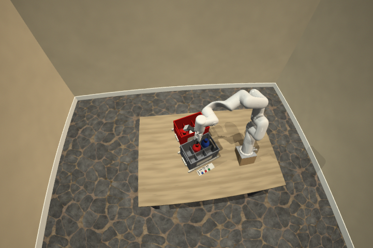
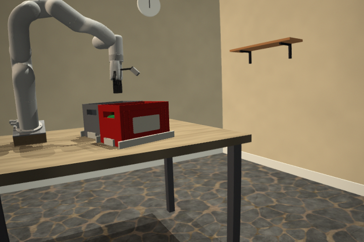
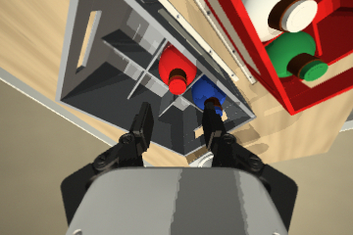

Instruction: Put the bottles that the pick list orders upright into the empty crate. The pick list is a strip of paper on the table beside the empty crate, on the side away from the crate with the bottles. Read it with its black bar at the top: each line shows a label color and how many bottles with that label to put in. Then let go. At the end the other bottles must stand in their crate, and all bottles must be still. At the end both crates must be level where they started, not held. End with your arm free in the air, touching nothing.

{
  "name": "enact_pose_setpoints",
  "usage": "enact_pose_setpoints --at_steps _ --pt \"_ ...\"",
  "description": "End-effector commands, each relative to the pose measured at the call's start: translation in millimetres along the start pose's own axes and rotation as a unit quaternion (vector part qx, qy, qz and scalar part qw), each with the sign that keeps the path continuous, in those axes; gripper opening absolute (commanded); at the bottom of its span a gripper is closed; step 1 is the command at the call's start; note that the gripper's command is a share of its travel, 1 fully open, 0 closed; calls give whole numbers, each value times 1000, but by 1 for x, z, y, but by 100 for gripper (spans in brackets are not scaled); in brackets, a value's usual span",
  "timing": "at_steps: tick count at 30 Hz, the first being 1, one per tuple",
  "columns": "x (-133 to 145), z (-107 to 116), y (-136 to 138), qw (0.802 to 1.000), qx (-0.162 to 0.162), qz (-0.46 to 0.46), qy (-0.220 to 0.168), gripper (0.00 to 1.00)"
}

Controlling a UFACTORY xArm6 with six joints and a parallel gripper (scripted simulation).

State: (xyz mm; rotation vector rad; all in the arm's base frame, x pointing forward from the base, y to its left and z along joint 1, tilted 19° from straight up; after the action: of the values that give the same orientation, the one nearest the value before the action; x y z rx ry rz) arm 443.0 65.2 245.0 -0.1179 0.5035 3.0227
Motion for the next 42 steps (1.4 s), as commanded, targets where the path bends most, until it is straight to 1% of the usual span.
enact_pose_setpoints --at_steps 1,16,28,30,42 --pt "-1 2 0 1000 -1 0 2 65" --pt "-1 2 2 1000 -1 0 2 65" --pt "-47 2 40 1000 -1 0 2 65" --pt "-47 2 40 1000 -1 0 2 65" --pt "-93 2 79 1000 0 0 2 65"
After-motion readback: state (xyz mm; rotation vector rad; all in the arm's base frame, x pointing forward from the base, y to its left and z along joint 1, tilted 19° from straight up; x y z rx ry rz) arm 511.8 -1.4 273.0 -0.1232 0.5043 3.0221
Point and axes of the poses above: the point where the finger pads meet when closed, its own z axis back along the fingers, its own y axis across the jaws, x = y × z, the point moved 6 cm from there along z, back along the fingers, and after that the axes turned 15 degrees about z, right-handed, at the moved point
